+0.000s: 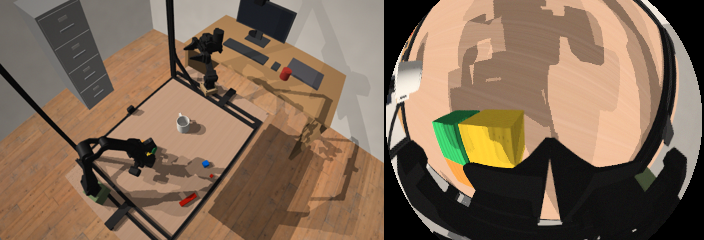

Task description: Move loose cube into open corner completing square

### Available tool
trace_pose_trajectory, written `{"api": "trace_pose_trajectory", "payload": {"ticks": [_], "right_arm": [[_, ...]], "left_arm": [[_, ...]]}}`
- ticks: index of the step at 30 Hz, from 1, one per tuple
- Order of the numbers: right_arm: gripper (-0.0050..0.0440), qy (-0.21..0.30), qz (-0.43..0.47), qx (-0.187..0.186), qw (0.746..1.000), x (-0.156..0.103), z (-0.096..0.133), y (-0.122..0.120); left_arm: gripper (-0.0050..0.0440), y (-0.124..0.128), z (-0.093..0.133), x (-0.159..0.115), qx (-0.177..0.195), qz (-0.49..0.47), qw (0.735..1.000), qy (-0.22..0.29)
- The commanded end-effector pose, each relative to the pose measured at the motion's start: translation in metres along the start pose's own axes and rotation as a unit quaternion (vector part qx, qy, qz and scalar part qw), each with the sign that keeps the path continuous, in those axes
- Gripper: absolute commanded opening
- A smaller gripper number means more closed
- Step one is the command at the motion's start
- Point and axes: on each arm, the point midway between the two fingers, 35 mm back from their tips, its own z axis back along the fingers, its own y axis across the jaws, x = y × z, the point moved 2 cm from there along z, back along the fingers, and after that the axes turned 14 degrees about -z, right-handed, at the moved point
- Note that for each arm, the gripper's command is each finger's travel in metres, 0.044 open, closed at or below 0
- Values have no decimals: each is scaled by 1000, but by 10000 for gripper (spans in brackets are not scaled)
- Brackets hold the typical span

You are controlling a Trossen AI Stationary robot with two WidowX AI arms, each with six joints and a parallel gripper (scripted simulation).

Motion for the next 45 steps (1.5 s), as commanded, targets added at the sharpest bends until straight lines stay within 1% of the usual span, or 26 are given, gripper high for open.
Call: {"api": "trace_pose_trajectory", "payload": {"ticks": [1,45], "right_arm": [[0,-1,-1,0,1000,0,0,2],[0,-1,-1,0,1000,-2,0,12]], "left_arm": [[400,0,0,0,-2,-1,1000,0],[400,0,0,0,-2,-1,1000,0]]}}
